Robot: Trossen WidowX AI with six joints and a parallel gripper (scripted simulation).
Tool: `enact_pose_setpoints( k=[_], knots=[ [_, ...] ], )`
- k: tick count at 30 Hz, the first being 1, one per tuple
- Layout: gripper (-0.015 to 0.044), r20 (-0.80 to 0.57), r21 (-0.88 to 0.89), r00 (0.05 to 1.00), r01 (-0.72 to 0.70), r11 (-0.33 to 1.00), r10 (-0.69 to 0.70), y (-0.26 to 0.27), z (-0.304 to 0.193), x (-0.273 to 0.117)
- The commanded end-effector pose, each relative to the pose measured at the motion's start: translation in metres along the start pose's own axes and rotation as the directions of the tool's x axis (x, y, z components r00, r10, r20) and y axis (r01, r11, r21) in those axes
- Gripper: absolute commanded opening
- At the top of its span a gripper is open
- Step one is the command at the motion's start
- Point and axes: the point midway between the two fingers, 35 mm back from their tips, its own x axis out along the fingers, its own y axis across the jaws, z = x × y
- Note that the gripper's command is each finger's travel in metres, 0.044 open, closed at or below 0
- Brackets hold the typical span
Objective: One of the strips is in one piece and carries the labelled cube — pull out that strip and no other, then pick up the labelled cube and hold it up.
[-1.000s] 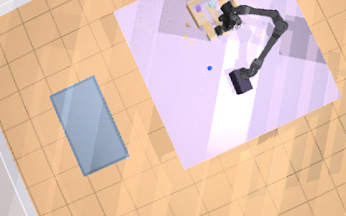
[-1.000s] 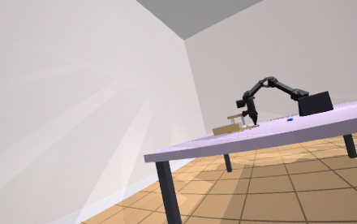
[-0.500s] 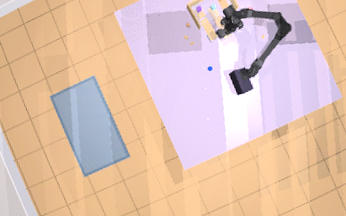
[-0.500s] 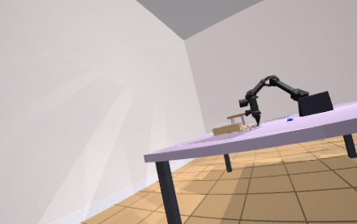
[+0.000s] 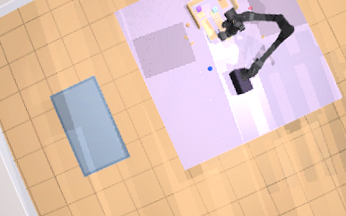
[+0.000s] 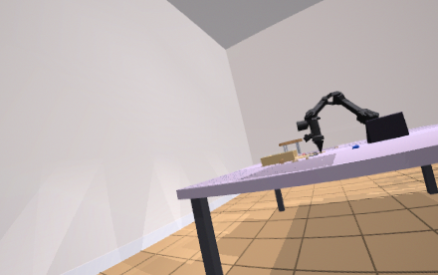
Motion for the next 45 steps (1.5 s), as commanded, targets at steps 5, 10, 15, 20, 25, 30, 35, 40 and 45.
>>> enact_pose_setpoints(
  k=[5, 10, 15, 20, 25, 30, 35, 40, 45],
  knots=[
    [0.0, -0.018, -0.002, 1.0, 0.001, 1.0, -0.001, 0.0, -0.018, 0.004],
    [0.0, -0.018, -0.003, 1.0, 0.001, 1.0, -0.001, 0.001, -0.026, 0.004],
    [0.0, -0.019, -0.003, 1.0, 0.001, 1.0, -0.001, 0.001, -0.034, 0.004],
    [0.0, -0.019, -0.003, 1.0, 0.001, 1.0, -0.001, 0.001, -0.042, 0.004],
    [0.0, -0.019, -0.004, 1.0, 0.001, 1.0, -0.001, 0.001, -0.049, 0.004],
    [0.0, -0.02, -0.004, 1.0, 0.001, 1.0, -0.001, 0.001, -0.057, 0.004],
    [0.0, -0.02, -0.004, 1.0, 0.001, 1.0, -0.001, 0.001, -0.064, 0.004],
    [0.0, -0.02, -0.005, 1.0, 0.001, 1.0, -0.001, 0.001, -0.072, 0.003],
    [0.0, -0.021, -0.005, 1.0, 0.001, 1.0, -0.001, 0.002, -0.079, 0.003]
  ],
)
